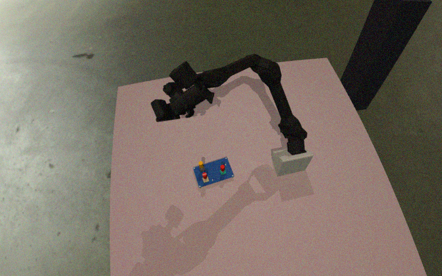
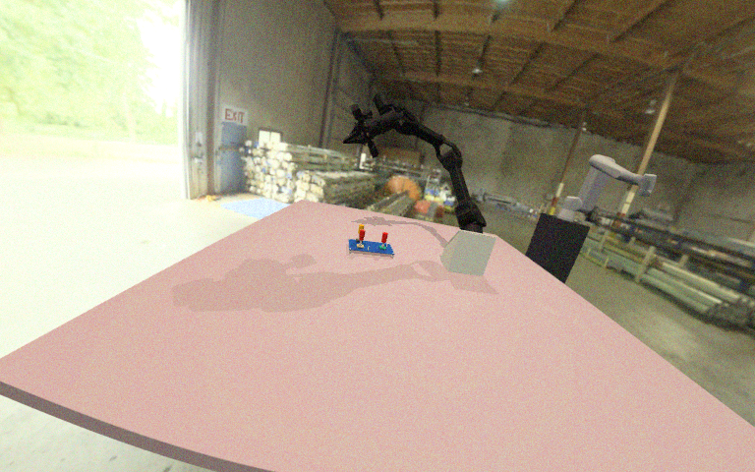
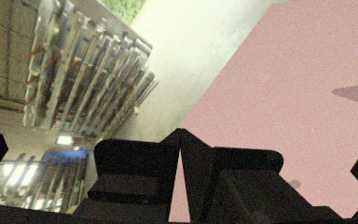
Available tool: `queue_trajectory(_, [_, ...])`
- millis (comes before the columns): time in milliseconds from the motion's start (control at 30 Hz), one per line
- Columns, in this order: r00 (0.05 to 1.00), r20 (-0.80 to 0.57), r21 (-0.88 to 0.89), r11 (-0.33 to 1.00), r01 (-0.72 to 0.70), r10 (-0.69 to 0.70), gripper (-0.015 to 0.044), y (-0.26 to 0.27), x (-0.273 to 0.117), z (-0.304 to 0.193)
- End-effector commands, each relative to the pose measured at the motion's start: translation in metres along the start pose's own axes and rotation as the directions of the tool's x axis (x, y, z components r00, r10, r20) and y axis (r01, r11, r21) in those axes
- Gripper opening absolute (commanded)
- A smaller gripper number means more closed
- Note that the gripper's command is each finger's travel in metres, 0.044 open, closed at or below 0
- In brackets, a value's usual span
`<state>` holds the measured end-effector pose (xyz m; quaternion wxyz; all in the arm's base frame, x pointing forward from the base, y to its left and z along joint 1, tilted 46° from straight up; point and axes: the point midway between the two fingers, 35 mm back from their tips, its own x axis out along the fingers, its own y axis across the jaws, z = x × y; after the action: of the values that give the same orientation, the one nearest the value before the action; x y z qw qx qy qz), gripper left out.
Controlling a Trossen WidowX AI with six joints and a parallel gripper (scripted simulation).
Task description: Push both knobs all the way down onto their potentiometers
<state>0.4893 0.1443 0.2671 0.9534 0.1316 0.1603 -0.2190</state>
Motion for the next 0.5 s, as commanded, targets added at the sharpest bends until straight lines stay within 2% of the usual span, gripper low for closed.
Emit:
queue_trajectory(0, [0.997,-0.068,-0.115,0.993,0.04,-0.048,0.0,-0.014,0.009,-0.027])
queue_trajectory(467, [0.932,-0.265,-0.49,0.867,0.091,-0.248,0.0,-0.067,0.02,-0.107])
